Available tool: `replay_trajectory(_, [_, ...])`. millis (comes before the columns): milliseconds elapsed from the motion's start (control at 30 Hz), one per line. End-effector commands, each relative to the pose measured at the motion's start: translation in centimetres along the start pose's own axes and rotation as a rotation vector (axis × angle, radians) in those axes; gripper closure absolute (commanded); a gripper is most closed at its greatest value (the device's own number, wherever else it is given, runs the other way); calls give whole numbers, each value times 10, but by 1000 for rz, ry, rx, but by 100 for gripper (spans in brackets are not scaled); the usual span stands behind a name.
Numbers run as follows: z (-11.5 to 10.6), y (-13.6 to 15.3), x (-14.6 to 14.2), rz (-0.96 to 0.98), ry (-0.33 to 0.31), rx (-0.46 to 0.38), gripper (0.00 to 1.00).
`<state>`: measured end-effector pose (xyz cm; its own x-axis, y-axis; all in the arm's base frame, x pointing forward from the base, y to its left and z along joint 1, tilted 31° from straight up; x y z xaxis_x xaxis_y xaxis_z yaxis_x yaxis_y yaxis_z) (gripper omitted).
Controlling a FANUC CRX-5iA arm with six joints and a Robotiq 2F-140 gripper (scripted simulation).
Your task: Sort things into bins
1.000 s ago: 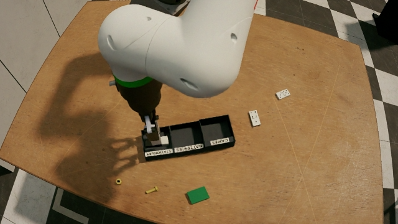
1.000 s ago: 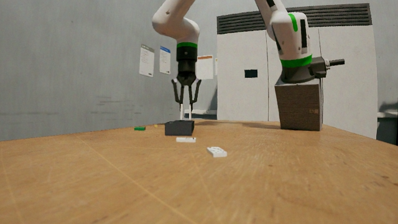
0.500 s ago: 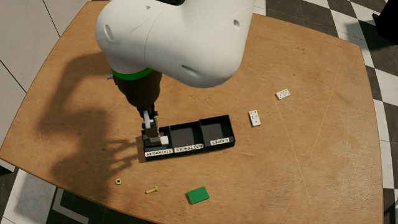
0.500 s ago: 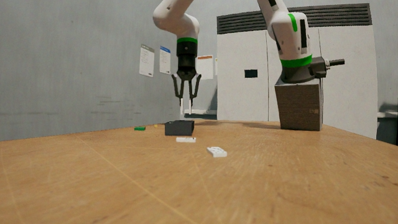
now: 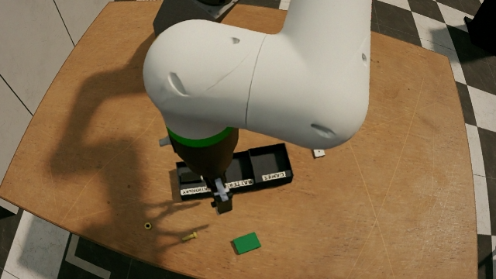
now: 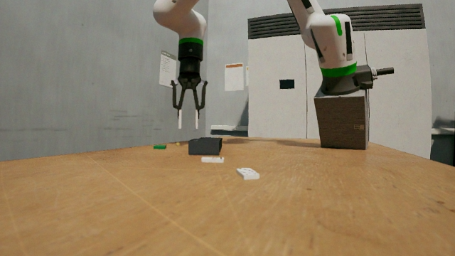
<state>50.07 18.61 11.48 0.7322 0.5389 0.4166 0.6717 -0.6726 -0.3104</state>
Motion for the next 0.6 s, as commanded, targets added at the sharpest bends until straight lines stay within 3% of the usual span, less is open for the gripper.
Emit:
replay_trajectory(0, [-1, -6, 32, 1, -4, -1, 60])
replay_trajectory(333, [-4, -22, 102, 1, -4, -1, 60])
replay_trajectory(567, [-4, -23, 108, 1, -4, -1, 60])
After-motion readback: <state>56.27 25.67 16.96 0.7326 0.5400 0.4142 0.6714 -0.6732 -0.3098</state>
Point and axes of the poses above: the point where the finger pads meet when closed, its own z axis out along the fingers, its own x axis across the jaws, y = z × x, the point moved 7 cm from there along -z, back along the fingers, and after that the axes turned 1 degree about -z, right-handed, at the moved point
